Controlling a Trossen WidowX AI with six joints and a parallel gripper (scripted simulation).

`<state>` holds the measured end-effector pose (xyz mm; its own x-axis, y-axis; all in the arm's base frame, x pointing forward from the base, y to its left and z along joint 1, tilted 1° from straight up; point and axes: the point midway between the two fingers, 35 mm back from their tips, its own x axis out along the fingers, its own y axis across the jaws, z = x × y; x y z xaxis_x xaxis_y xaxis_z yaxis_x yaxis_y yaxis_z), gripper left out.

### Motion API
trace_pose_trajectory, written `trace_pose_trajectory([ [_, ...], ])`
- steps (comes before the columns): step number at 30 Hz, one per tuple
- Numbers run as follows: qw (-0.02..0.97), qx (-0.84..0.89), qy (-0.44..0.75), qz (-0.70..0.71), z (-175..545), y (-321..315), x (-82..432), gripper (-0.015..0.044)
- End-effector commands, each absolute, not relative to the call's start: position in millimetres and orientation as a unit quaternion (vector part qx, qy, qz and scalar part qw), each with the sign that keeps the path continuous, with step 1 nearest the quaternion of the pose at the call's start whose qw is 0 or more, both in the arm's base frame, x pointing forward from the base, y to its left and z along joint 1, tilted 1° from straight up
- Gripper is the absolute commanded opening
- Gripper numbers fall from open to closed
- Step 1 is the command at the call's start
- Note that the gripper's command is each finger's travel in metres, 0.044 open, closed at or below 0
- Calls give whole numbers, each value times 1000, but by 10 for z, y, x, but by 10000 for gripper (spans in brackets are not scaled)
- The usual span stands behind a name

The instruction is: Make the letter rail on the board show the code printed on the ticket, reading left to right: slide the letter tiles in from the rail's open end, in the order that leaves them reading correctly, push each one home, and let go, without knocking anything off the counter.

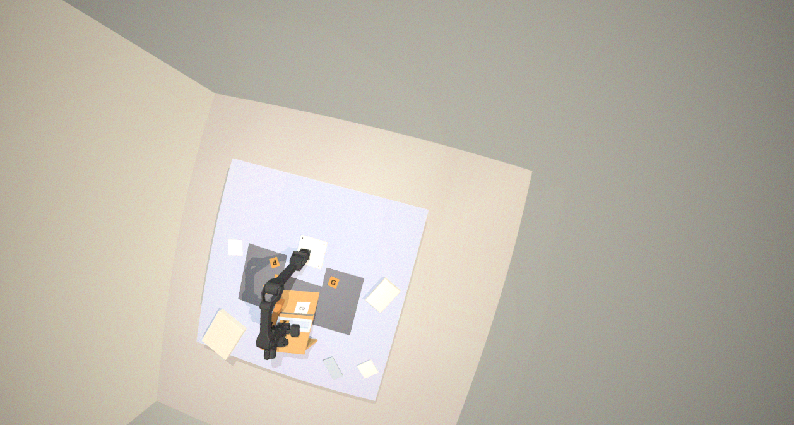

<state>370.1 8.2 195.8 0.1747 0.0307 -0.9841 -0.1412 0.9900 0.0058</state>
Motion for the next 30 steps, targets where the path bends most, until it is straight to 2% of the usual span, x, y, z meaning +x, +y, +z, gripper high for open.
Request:
trace_pose_trajectory([
  [1, 766, -44, 639, 55, 1965, 54, 3704, 0],
  [27, 765, -44, 640, 55, 2142, 44, 3473, 0],
  [30, 771, -69, 624, 102, 2218, -14, 3395, 79],
])
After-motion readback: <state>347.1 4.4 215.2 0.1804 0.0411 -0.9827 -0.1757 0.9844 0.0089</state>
